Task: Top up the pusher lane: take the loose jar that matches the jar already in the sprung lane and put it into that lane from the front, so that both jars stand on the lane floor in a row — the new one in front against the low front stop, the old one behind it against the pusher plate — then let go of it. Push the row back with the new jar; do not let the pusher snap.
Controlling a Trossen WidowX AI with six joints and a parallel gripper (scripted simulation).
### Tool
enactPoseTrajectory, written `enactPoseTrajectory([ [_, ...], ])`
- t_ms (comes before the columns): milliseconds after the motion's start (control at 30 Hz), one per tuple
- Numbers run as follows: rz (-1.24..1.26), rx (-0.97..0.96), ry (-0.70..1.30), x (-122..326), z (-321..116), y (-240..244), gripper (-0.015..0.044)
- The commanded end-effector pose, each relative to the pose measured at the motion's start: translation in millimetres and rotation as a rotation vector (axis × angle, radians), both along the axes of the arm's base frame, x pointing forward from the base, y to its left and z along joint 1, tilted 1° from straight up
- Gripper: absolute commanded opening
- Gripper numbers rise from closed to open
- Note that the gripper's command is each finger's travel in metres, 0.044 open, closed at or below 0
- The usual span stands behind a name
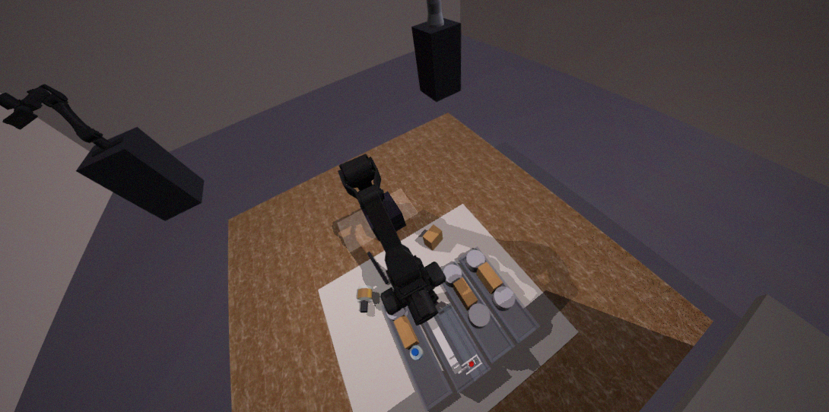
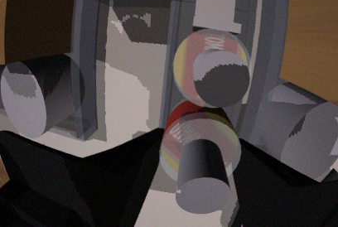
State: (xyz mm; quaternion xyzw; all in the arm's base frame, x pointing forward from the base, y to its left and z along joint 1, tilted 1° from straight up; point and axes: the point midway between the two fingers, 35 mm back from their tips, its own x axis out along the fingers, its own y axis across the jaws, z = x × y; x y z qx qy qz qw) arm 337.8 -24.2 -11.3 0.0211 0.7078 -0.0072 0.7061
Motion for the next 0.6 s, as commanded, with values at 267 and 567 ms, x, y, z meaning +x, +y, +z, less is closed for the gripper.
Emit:
enactPoseTrajectory([
  [267, -0.001, -0.007, -0.031, 8.0, -1.2, -1.2, 0.0000],
  [567, -0.001, -0.007, -0.031, 7.8, -3.7, -1.1, 0.0000],
])
